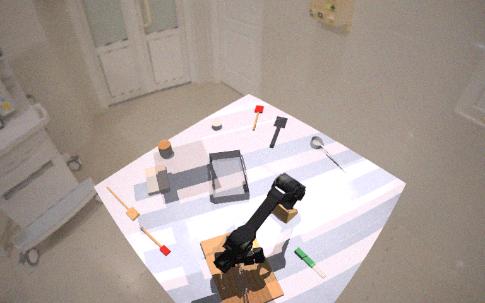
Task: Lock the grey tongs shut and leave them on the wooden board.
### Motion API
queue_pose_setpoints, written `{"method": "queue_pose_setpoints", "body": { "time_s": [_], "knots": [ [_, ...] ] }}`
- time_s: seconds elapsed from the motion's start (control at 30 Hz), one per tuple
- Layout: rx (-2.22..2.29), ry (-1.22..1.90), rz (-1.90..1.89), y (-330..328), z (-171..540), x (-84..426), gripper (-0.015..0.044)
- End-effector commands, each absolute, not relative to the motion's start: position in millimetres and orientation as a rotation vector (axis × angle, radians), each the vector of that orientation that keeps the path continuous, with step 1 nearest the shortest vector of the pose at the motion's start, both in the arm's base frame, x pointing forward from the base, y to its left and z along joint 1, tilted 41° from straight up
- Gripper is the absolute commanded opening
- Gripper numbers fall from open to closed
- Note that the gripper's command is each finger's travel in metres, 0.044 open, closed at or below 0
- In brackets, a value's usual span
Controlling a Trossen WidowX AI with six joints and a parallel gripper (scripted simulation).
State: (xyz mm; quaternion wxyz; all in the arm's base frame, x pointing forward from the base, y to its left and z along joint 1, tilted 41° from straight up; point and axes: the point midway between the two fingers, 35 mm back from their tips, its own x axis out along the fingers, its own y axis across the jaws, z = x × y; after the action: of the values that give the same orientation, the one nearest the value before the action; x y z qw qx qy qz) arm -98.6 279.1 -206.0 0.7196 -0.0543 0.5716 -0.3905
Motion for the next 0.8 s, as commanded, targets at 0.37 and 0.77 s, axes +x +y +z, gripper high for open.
{"method": "queue_pose_setpoints", "body": {
  "time_s": [0.37,0.77],
  "knots": [
    [-0.118,1.264,-0.863,283,-201,-93,0.0440],
    [-0.110,1.257,-0.865,320,-100,29,0.0440]
  ]
}}
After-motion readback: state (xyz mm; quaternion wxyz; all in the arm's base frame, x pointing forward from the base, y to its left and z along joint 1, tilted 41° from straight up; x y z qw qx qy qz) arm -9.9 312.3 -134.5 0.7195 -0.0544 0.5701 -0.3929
